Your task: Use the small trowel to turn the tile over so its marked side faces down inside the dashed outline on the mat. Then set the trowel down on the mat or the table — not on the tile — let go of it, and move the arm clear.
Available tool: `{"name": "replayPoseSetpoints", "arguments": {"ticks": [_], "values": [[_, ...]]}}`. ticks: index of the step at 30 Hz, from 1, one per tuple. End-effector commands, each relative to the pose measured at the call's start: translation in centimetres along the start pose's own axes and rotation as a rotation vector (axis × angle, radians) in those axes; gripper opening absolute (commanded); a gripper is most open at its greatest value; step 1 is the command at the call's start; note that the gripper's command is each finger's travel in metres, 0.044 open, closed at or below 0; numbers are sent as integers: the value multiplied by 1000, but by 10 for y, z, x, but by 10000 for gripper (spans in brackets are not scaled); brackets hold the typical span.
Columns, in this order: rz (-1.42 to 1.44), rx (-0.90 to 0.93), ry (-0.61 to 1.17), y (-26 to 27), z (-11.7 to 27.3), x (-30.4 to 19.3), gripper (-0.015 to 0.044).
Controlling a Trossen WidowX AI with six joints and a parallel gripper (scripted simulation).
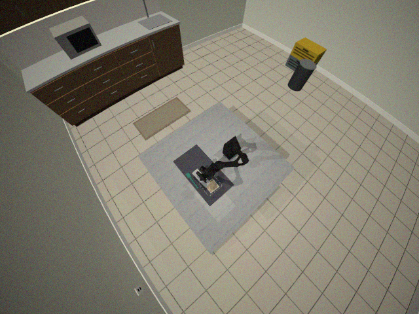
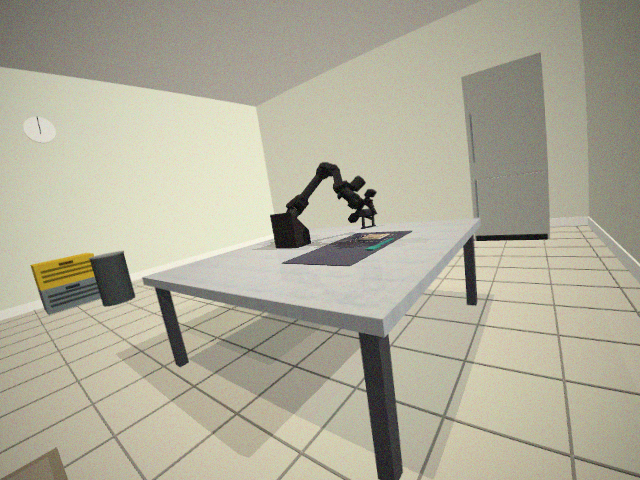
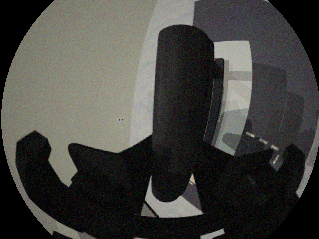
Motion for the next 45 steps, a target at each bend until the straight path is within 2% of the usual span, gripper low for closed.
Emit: {"name": "replayPoseSetpoints", "arguments": {"ticks": [1, 24, 45], "values": [[24, 31, -5, 12, -3, -20, 0], [-40, 30, -14, 23, -19, -148, 0], [-140, 39, -2, 12, 10, -276, 0]]}}
Point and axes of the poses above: the point midway between the two fingers, 35 mm back from their tips, its own z axis back along the fingers, its own y axis across the jaws, x = y × z, the point moved 8 cm from there along z, back along the fingers, and after that the axes turned 4 degrees about z, right-handed, at the moved point
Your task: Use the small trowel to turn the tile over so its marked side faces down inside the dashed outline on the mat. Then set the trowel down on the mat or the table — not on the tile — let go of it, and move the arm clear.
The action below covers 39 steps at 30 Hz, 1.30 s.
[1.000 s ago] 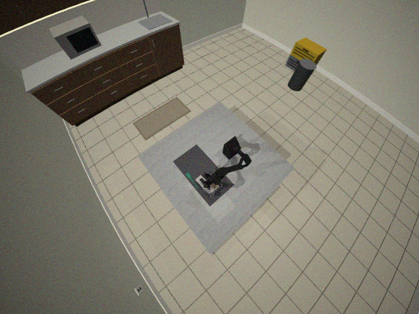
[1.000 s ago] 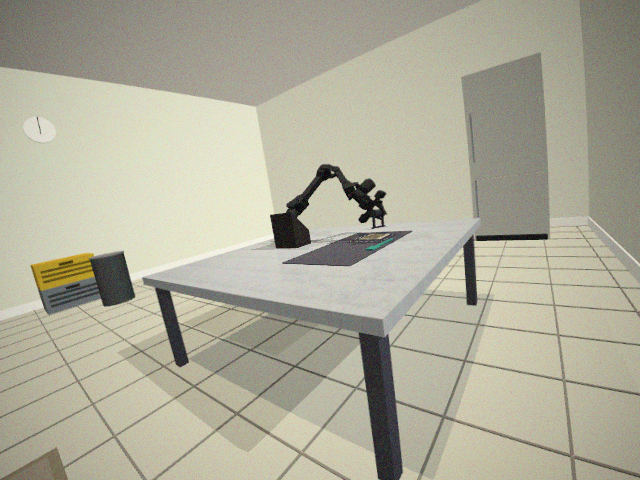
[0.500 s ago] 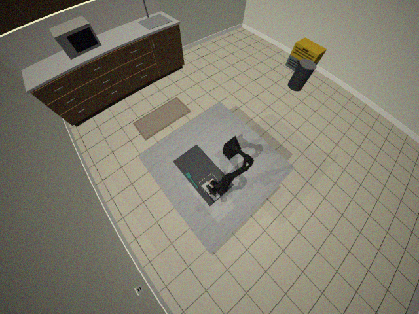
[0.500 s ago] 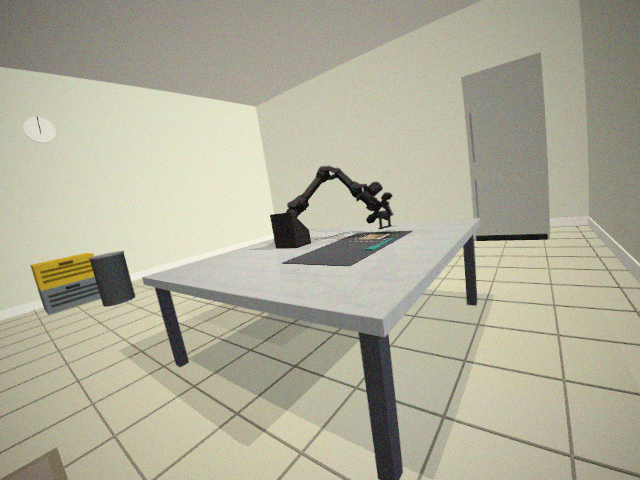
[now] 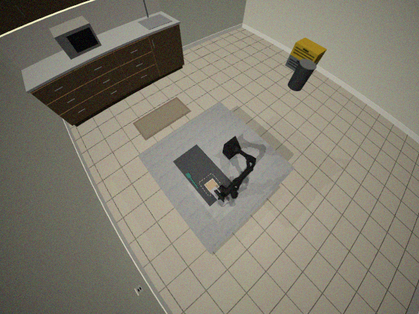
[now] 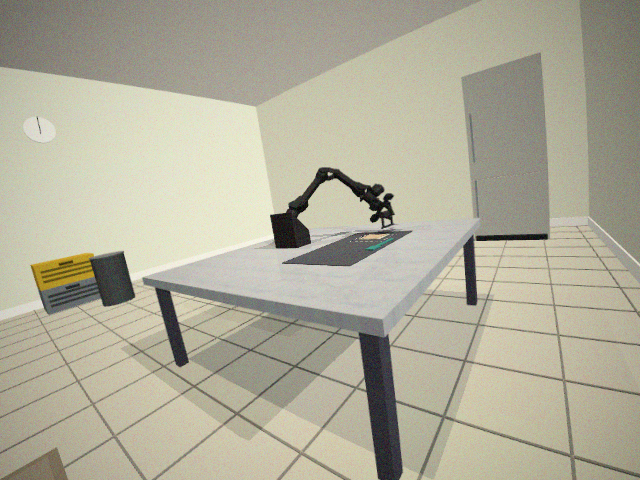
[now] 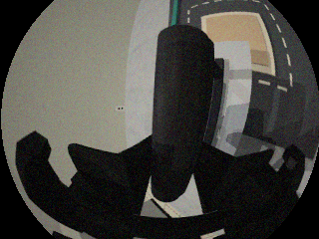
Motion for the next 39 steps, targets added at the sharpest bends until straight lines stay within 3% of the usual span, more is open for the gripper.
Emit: {"name": "replayPoseSetpoints", "arguments": {"ticks": [1, 15, 39], "values": [[-26, 30, 9, 2, 14, -25, 0], [-39, 32, 13, -3, 21, -39, 0], [-40, 31, 13, -31, -5, -43, 0]]}}
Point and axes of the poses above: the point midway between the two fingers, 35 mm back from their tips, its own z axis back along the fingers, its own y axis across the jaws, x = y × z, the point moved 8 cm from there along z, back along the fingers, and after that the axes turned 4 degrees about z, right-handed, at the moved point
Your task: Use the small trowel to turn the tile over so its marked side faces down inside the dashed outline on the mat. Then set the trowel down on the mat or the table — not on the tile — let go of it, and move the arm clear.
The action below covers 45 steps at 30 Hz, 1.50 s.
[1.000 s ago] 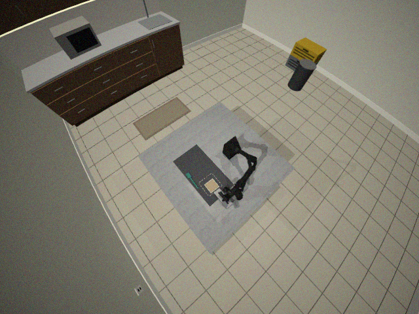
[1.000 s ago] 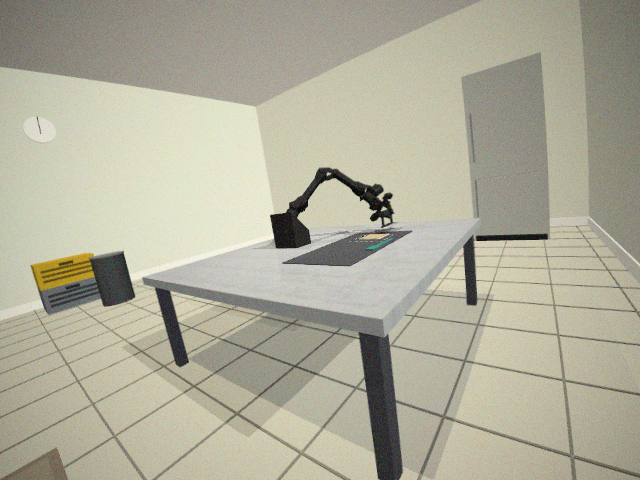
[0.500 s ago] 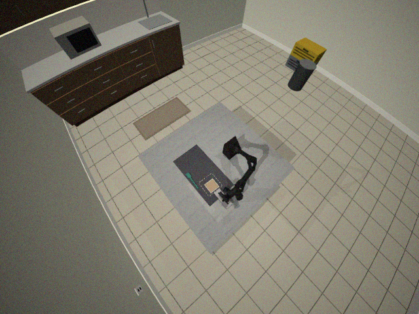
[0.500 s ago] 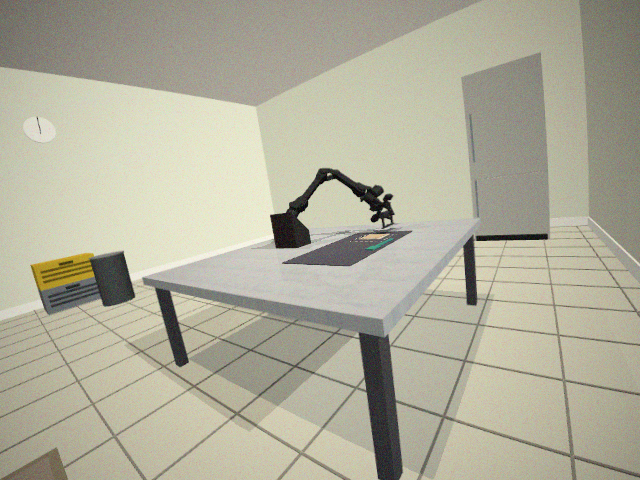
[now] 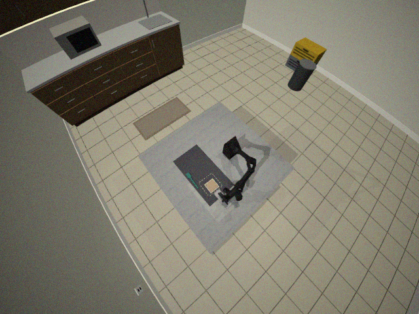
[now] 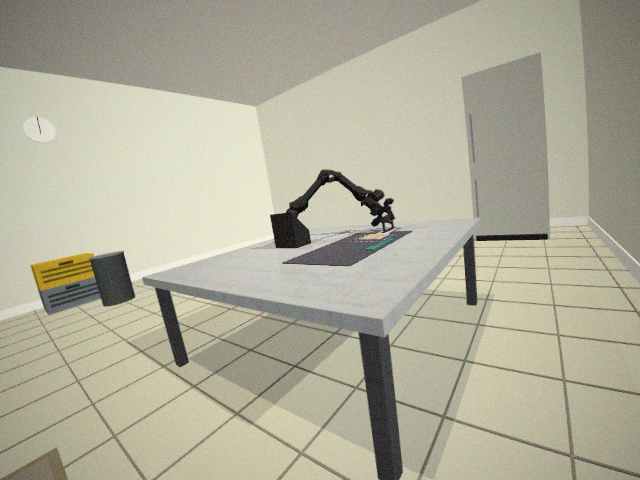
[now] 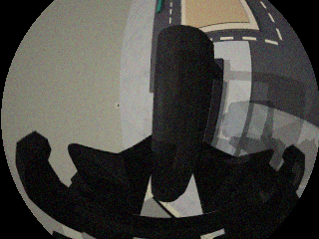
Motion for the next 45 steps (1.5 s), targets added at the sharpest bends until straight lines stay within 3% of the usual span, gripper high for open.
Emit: {"name": "replayPoseSetpoints", "arguments": {"ticks": [1, 19, 35, 45], "values": [[-7, 16, -3, 0, -2, 1, 0], [-6, 16, -4, -2, -3, 23, 0], [-6, 17, -2, 31, 24, -9, 0], [-1, 15, -28, 36, 8, 12, 0]]}}
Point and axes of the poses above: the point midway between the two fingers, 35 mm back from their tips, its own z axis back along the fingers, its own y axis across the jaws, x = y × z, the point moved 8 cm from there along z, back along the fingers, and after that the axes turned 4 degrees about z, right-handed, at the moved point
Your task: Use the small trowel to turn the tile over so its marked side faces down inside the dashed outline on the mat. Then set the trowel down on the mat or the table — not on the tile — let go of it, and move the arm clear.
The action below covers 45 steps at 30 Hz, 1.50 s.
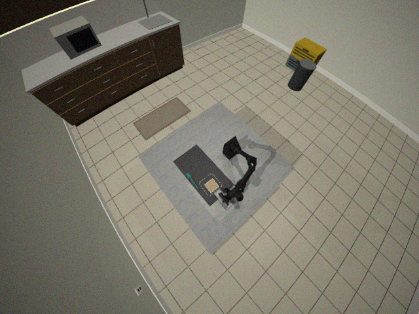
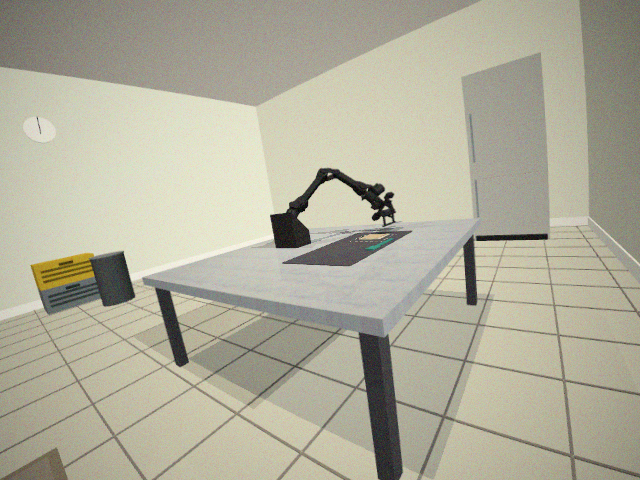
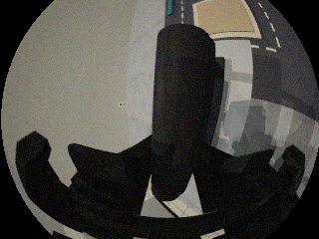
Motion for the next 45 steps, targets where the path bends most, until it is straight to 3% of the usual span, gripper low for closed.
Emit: {"name": "replayPoseSetpoints", "arguments": {"ticks": [1, 23, 45], "values": [[3, 12, -36, 9, -13, 24, 0], [12, -17, -172, 33, -68, 179, 0], [-30, -51, -277, 29, -63, 340, 0]]}}
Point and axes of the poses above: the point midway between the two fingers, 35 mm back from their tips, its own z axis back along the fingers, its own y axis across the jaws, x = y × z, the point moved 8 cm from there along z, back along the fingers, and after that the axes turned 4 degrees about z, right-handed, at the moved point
